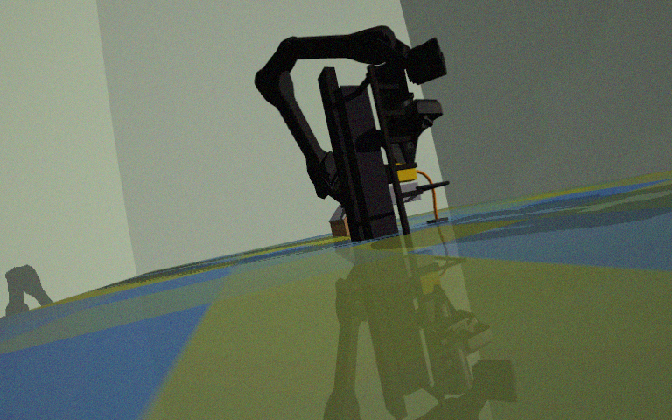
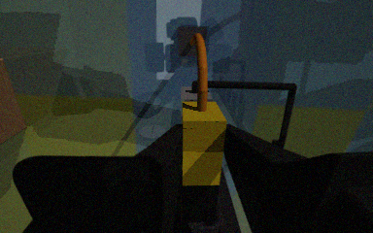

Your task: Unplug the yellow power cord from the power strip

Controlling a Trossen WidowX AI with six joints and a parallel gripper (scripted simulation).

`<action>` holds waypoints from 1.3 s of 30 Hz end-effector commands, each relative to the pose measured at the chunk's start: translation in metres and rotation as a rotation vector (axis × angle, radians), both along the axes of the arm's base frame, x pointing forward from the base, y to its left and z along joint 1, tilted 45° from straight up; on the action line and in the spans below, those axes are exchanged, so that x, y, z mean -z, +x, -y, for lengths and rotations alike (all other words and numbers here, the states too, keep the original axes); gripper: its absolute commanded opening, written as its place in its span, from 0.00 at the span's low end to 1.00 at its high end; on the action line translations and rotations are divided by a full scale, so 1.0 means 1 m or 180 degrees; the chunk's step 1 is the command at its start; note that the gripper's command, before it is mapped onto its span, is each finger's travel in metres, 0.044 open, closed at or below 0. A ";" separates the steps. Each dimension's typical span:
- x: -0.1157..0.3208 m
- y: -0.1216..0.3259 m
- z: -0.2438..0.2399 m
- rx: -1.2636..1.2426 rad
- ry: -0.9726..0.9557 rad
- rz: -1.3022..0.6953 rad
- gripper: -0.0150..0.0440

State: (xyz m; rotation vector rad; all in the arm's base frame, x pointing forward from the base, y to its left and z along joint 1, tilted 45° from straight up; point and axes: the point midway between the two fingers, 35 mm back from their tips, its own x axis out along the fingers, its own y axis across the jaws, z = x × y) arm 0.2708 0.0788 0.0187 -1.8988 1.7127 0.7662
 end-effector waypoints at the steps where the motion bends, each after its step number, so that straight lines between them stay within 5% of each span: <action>1: 0.016 -0.003 -0.027 -0.0045 0.0197 -0.0015 0.25; 15: 0.029 -0.007 -0.046 -0.0046 0.0196 -0.0019 0.25; 21: 0.023 -0.004 -0.033 0.0031 0.0205 0.0011 0.52; 39: 0.017 -0.005 -0.038 -0.0046 0.0180 -0.0020 0.53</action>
